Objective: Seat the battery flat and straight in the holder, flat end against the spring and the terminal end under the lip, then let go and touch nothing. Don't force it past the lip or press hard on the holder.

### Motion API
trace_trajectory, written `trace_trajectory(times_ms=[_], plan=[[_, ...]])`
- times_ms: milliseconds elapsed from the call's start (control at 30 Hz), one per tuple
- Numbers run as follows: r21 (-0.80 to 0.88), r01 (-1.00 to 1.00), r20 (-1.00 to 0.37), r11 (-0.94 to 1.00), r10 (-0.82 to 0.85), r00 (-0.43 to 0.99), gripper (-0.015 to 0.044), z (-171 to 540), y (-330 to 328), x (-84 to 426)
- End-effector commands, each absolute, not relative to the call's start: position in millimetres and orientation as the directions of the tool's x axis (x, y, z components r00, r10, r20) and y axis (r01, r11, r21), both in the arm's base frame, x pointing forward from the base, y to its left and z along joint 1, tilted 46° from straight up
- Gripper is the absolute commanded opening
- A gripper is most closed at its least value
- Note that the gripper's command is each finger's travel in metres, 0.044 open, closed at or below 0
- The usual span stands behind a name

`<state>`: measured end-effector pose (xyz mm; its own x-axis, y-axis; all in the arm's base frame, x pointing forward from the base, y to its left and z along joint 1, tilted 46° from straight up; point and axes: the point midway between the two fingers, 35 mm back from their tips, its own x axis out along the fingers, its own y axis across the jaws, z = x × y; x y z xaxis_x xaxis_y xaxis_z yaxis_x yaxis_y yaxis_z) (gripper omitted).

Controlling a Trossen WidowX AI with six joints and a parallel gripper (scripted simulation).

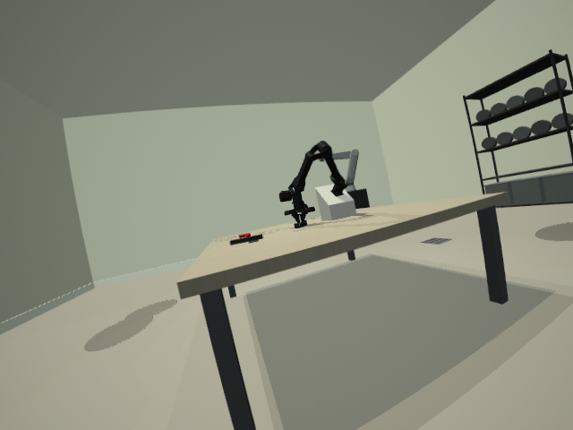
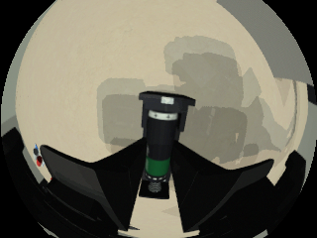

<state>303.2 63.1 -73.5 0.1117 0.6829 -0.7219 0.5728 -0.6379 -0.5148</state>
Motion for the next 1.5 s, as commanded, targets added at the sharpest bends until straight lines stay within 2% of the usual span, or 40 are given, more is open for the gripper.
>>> trace_trajectory(times_ms=[0, 100, 533, 867, 900, 1467], plan=[[-0.517, 0.571, -0.721, -0.638, 0.684, 0.110, 0.0091, -74, 64, 302], [-0.517, 0.571, -0.721, -0.638, 0.684, 0.110, 0.0167, -74, 64, 302], [-0.515, 0.572, -0.723, -0.638, 0.682, 0.111, 0.0167, -63, 52, 302], [-0.510, 0.573, -0.726, -0.641, 0.678, 0.112, 0.0429, -17, 3, 296], [-0.511, 0.573, -0.726, -0.641, 0.679, 0.112, 0.0440, -16, 0, 295], [-0.512, 0.572, -0.725, -0.641, 0.679, 0.111, 0.0440, -15, -2, 294]])
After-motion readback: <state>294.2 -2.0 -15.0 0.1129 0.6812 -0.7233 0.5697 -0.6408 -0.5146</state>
